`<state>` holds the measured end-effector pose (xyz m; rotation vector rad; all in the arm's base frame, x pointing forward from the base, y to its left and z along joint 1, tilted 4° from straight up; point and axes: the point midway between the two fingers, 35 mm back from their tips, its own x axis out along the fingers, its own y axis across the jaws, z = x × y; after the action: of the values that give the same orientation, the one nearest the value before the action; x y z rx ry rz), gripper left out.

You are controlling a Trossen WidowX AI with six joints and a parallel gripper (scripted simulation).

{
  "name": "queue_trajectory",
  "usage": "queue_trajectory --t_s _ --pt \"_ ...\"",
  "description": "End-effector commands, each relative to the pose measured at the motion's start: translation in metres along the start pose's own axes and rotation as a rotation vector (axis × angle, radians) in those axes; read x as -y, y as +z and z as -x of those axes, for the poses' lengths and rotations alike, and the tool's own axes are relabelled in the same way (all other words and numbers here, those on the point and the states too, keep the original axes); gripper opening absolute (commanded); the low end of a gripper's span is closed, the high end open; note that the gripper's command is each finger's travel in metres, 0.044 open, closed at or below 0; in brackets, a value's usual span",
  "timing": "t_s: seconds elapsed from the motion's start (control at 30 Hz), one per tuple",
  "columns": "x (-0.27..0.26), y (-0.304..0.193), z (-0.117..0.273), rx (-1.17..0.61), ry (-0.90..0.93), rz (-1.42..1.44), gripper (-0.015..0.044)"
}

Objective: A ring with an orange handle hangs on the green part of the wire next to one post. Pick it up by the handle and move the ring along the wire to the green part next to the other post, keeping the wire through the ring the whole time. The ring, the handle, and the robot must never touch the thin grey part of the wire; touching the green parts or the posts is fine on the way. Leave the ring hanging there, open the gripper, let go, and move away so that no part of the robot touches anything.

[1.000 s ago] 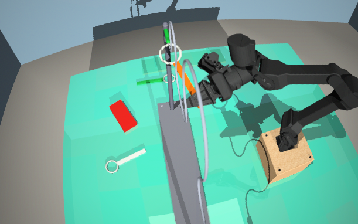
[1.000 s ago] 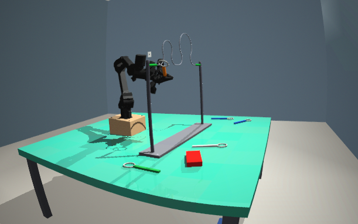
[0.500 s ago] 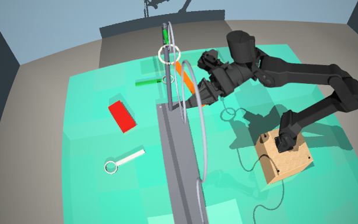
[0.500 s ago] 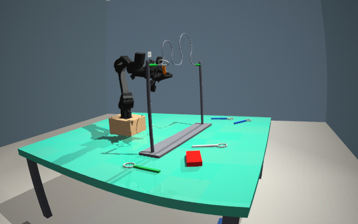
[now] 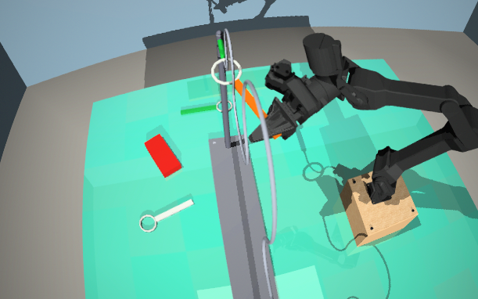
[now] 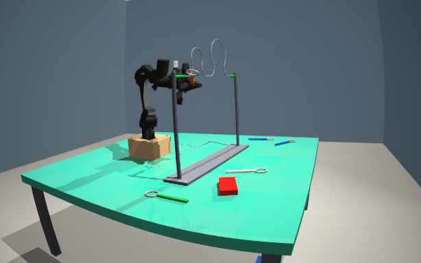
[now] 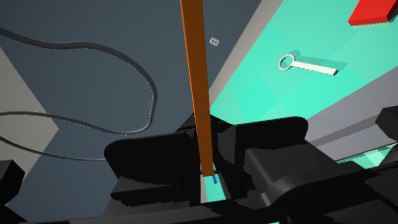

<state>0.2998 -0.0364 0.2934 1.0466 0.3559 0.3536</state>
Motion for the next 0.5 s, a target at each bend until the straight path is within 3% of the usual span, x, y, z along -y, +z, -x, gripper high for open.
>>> queue_trajectory --t_s 0.0,0.47 --pt "-0.01 0.002 0.004 -0.017 0.023 -0.018 -0.015" --pt "-0.027 0.003 0.007 -0.038 0.075 -0.117 -0.015"
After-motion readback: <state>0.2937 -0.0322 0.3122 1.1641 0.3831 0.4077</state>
